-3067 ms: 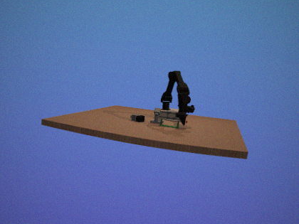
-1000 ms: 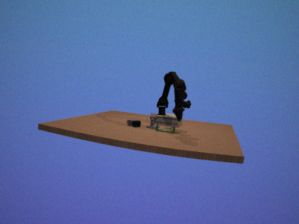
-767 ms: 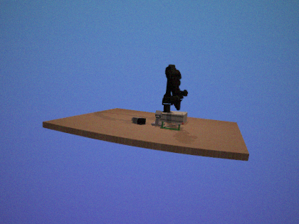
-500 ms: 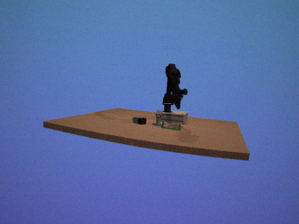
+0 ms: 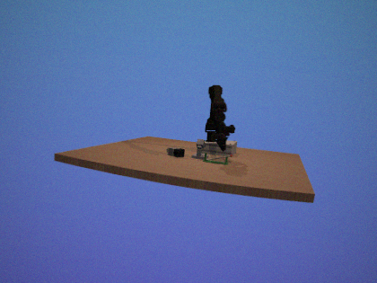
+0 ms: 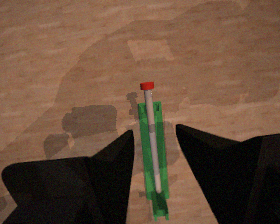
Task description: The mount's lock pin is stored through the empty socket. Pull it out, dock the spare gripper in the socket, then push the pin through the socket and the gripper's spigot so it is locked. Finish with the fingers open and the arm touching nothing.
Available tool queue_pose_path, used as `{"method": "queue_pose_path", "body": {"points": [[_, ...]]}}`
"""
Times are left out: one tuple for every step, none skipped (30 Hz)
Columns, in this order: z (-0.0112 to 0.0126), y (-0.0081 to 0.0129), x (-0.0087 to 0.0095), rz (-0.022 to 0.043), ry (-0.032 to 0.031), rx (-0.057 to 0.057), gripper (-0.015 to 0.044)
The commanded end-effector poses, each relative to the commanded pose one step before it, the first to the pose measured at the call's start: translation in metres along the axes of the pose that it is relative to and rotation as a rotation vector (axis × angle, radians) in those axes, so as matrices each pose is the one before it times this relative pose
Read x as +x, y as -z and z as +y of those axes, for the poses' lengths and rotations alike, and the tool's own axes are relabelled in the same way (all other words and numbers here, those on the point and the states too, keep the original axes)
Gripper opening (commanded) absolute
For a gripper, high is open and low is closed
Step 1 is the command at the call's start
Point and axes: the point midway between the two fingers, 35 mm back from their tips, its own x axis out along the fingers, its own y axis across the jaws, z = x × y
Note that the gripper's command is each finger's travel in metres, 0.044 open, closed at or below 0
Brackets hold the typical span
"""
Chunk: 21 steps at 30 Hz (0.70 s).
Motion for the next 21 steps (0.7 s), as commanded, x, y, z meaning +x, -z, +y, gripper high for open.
{"method": "queue_pose_path", "body": {"points": [[0.00052,0.00168,0.0066,-0.00272,-0.00079,-0.0029,0.018],[-0.0001,0.00043,0.00159,0.00001,0.00001,0.0,0.018],[-0.0001,0.00043,0.00159,0.00001,0.0,0.0,0.018],[-0.00009,0.00044,0.00159,0.00001,0.0,0.0,0.018],[-0.00008,0.00044,0.00159,0.00001,0.0,0.0,0.018],[-0.00007,0.00044,0.00159,0.00001,0.0,0.0,0.018],[-0.00006,0.00044,0.00159,0.00001,0.0,0.0,0.018],[-0.00006,0.00044,0.00159,0.00001,0.0,0.0,0.018],[-0.00005,0.00045,0.00158,0.00001,0.0,0.0,0.018],[-0.00004,0.00045,0.00158,0.00001,0.0,0.0,0.018],[-0.00003,0.00045,0.00158,0.00001,0.0,0.0,0.018],[-0.00003,0.00045,0.00158,0.00001,0.0,0.0,0.018],[-0.00003,0.00046,0.00157,0.00001,0.0,0.0,0.018],[-0.00002,0.00046,0.00157,0.00001,0.0,0.0,0.018],[-0.00001,0.00046,0.00157,0.00001,0.0,0.0,0.018],[0.0,0.00046,0.00157,0.00001,0.0,0.0,0.018],[0.0,0.00047,0.00157,0.00001,0.0,0.0,0.018],[0.00001,0.00047,0.00156,0.00001,0.0,0.0,0.018],[0.00002,0.00047,0.00156,0.00001,-0.00001,0.0,0.018],[0.00003,0.00047,0.00156,0.00001,-0.00001,0.0,0.018],[0.00003,0.00047,0.00156,0.00001,-0.00001,0.0,0.018]]}}
